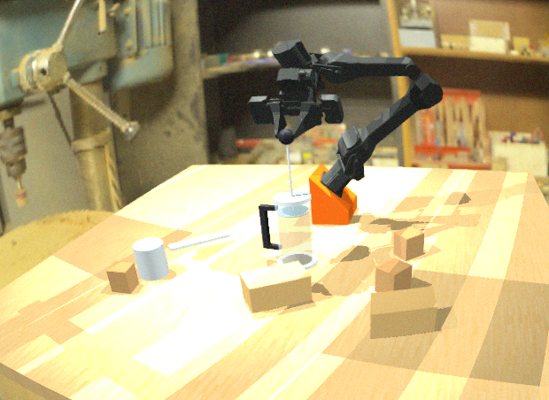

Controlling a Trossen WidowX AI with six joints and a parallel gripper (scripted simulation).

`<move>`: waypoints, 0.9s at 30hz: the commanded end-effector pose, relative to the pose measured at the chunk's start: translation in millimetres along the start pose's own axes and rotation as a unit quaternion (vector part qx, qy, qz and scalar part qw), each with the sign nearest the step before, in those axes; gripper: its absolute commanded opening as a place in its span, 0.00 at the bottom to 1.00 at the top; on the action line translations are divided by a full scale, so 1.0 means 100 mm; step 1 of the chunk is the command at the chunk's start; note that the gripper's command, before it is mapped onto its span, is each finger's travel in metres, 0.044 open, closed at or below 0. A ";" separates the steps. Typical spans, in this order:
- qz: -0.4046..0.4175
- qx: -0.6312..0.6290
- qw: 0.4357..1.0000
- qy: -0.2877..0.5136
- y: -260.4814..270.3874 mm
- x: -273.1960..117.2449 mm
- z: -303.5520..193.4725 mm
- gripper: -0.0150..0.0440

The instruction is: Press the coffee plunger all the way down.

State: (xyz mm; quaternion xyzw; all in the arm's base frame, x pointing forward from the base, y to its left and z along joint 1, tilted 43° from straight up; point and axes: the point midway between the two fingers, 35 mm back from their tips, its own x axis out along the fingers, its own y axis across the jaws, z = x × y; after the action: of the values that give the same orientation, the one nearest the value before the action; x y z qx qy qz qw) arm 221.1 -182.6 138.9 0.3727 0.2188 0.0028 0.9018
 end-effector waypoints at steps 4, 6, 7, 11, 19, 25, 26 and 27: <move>-0.001 0.002 1.000 0.001 -0.01 0.03 -0.04 0.46; -0.001 0.002 1.000 0.001 -0.01 0.05 -0.07 0.46; -0.002 0.002 1.000 0.001 -0.02 0.06 -0.08 0.46; -0.002 0.001 1.000 0.002 -0.02 0.10 -0.13 0.46; -0.003 0.001 1.000 0.003 -0.04 0.18 -0.23 0.46; -0.003 0.001 1.000 0.004 -0.04 0.24 -0.31 0.46; -0.003 0.001 1.000 0.004 -0.05 0.25 -0.33 0.46; -0.003 0.001 1.000 0.004 -0.05 0.26 -0.34 0.46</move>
State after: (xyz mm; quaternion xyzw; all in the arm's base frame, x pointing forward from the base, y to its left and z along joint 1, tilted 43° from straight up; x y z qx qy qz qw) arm 230.3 -169.6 118.8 0.3668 0.2075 0.0020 0.9069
